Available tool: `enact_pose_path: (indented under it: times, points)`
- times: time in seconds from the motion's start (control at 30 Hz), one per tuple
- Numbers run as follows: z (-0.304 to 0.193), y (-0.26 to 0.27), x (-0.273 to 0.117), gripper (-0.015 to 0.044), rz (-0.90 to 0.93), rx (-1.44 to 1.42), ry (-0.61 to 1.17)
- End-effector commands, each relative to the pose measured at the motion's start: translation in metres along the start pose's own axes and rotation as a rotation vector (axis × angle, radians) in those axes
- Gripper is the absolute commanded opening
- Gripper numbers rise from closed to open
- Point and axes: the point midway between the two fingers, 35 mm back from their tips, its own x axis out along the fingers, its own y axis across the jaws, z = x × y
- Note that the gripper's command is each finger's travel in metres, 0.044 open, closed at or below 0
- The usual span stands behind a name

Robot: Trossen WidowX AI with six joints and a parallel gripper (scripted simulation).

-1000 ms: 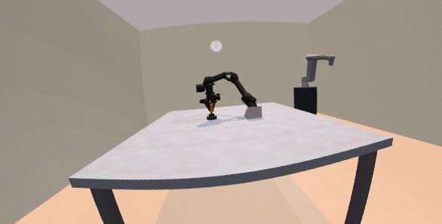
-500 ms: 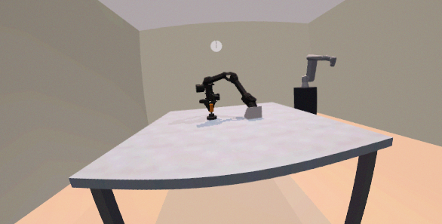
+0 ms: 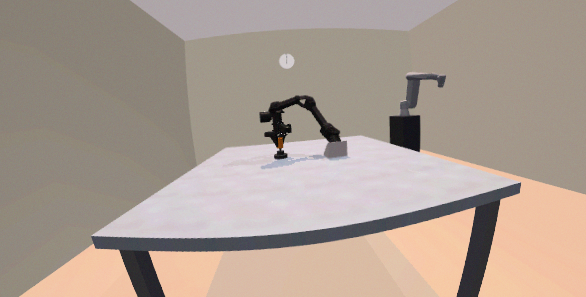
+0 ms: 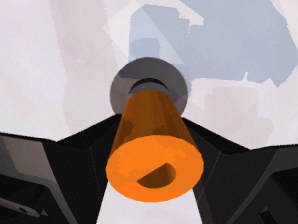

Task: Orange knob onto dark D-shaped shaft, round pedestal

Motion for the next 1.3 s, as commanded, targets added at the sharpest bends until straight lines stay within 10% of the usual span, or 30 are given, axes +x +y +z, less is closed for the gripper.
enact_pose_path:
  times: [0.0,1.27]
  points:
    - [0.0009,-0.0008,-0.0033,0.0,-0.004,-0.05,0.005]
    - [0.001,-0.0011,-0.0007,0.0,-0.004,-0.206,0.006]
